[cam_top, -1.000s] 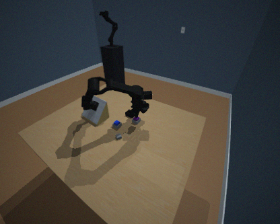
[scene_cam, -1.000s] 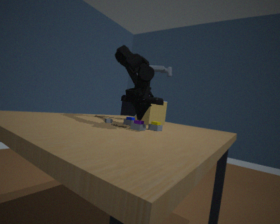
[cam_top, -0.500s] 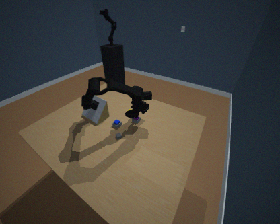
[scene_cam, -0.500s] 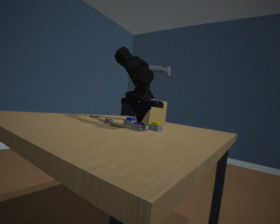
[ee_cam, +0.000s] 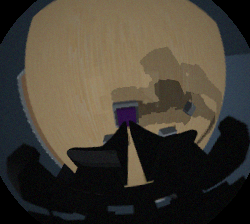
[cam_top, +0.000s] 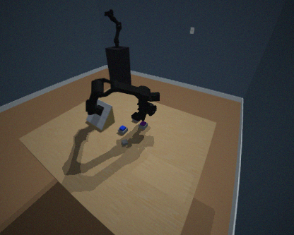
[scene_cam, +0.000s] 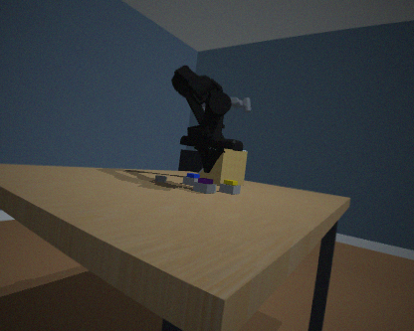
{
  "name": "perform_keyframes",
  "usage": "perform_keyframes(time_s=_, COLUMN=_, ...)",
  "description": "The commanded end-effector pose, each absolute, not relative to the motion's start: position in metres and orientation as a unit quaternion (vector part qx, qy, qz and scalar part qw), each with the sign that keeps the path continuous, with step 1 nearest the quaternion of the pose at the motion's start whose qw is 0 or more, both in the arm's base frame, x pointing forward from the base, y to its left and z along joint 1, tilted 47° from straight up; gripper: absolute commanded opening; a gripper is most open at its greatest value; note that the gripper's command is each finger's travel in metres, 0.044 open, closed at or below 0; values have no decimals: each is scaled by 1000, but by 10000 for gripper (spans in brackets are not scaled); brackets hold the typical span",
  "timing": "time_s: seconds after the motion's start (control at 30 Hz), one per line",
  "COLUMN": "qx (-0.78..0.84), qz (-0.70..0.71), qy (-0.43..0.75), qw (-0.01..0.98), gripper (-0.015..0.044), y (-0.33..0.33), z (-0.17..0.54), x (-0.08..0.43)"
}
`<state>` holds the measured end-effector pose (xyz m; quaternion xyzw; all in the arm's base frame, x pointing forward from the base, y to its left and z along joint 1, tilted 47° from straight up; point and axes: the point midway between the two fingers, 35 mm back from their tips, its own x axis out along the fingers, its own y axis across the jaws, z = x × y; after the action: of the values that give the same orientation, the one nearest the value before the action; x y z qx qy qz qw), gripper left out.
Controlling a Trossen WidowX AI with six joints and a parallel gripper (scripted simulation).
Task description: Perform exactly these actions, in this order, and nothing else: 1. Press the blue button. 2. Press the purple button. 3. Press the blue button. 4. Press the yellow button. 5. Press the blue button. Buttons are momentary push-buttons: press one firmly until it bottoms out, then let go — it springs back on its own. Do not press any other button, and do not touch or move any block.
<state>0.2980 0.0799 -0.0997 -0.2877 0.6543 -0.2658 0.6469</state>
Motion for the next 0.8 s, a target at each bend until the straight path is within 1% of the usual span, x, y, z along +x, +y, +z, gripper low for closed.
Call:
perform_keyframes(time_s=0.0, qx=-284, qz=-268, qy=656, qw=646, gripper=20, y=87, z=-92, x=298)
perform_keyframes(time_s=0.17, qx=-283, qz=-267, qy=657, qw=646, gripper=20, y=128, z=-53, x=298)
perform_keyframes(time_s=0.33, qx=-283, qz=-267, qy=657, qw=646, gripper=20, y=129, z=-49, x=297)
perform_keyframes(time_s=0.47, qx=-284, qz=-268, qy=657, qw=645, gripper=20, y=109, z=-20, x=277)
perform_keyframes(time_s=0.77, qx=-286, qz=-268, qy=658, qw=643, gripper=20, y=49, z=32, x=212)
